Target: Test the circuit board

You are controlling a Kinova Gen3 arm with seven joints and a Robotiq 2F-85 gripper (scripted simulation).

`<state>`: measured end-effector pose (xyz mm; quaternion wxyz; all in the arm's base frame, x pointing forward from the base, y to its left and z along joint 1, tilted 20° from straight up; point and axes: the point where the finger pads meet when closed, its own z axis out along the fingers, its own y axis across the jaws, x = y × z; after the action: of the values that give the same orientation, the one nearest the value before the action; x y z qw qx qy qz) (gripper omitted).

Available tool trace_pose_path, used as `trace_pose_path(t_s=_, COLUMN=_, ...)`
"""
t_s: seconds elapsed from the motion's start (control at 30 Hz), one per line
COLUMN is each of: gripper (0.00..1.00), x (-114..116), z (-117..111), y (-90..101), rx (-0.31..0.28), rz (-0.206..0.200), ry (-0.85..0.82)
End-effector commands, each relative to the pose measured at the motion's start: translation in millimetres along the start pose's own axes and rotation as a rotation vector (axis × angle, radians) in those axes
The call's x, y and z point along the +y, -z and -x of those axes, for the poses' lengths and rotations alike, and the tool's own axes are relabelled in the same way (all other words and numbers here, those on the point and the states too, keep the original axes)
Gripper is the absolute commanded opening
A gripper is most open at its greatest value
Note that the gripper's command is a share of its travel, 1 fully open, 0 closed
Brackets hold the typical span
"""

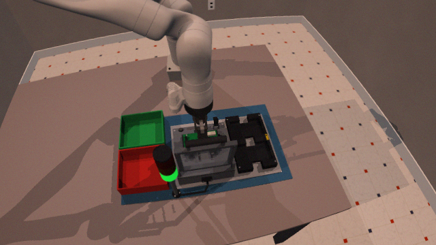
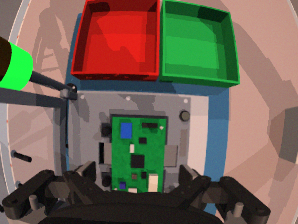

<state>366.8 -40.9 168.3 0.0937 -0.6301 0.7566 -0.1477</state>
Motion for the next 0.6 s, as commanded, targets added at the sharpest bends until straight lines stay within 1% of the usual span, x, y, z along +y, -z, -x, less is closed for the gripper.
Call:
trace_pose_path(t_s=0.0, gripper=1.0, x=0, z=0, y=0.3, rx=0.0, rz=-0.001, ry=0.0)
trace_pose_path(t_s=0.33, gripper=1.0, x=0, z=0, y=-1.4, rx=0.0, rz=-0.001, ry=0.0)
trace_pose_path(t_s=0.57, gripper=1.0, x=0, z=0, y=-12.2, rx=0.0, rz=-0.001, ry=0.0)
